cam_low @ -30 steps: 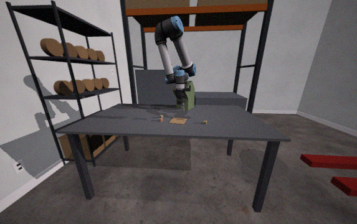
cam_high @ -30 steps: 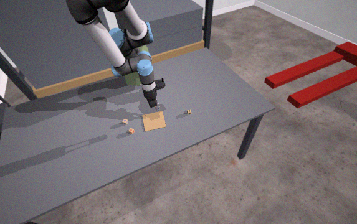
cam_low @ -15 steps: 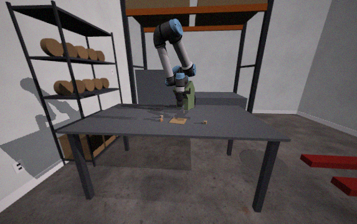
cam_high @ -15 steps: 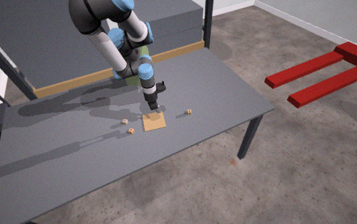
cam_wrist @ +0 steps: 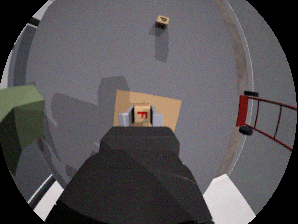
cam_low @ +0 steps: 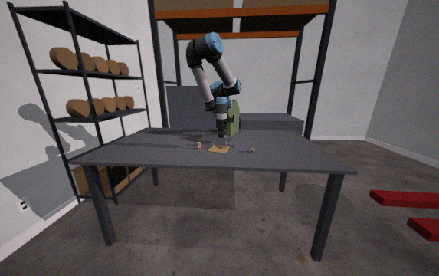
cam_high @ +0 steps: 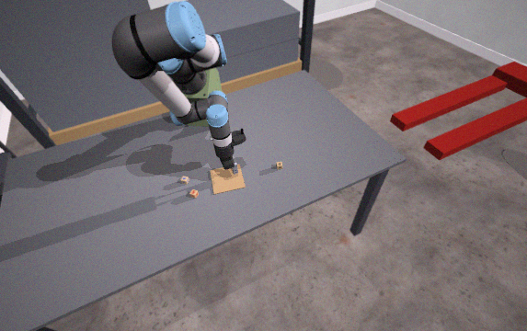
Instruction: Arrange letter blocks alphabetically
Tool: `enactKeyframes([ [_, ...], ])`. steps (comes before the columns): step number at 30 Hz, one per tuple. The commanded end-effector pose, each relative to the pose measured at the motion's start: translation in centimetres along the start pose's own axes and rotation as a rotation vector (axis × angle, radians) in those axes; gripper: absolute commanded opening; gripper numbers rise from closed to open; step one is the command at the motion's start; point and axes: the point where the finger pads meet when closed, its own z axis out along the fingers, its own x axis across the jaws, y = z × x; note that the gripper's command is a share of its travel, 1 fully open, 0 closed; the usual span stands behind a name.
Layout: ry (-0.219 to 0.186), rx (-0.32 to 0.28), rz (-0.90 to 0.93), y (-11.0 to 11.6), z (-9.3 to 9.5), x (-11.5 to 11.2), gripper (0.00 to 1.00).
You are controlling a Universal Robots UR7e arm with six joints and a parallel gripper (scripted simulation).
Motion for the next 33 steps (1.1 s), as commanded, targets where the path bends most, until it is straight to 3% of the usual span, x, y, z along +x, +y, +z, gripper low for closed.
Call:
enactKeyframes([
  [1,0.008,-0.002,0.002,0.1,1.6,0.3,0.49],
  [9,0.008,-0.002,0.001,0.1,2.7,0.3,0.49],
  [33,0.007,-0.002,0.001,0.1,2.7,0.2,0.49],
])
